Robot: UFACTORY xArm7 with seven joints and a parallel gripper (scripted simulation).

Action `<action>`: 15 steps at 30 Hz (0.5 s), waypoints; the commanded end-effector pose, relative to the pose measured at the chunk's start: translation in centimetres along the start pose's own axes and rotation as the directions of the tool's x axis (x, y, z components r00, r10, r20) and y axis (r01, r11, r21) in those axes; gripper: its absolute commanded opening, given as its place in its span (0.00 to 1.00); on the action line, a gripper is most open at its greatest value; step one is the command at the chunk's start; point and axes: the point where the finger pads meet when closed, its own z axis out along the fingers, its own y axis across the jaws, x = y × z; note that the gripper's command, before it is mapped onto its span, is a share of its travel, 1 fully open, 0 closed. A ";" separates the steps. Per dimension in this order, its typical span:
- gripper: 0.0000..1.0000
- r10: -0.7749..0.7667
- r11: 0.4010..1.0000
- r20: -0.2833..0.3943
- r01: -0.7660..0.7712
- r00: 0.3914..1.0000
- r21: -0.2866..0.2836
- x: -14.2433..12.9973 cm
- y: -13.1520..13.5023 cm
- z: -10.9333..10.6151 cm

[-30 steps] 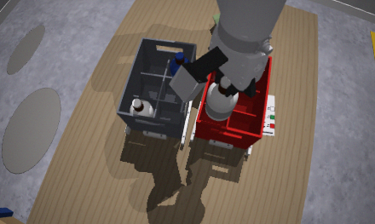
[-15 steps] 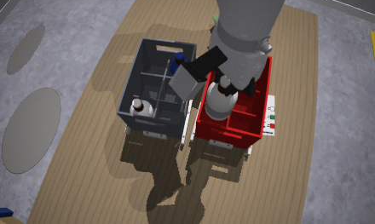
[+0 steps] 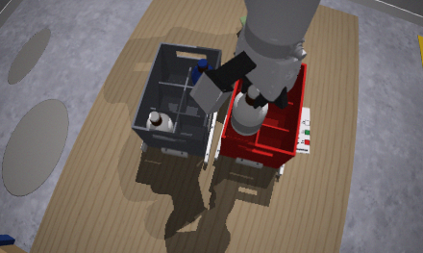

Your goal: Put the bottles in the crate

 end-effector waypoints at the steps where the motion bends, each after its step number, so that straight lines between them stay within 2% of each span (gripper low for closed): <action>1: 0.00 0.000 1.000 -0.003 0.000 1.000 0.004 0.1 -0.1 -0.2; 15: 0.00 0.000 1.000 -0.003 0.000 1.000 0.004 0.1 -0.1 0.2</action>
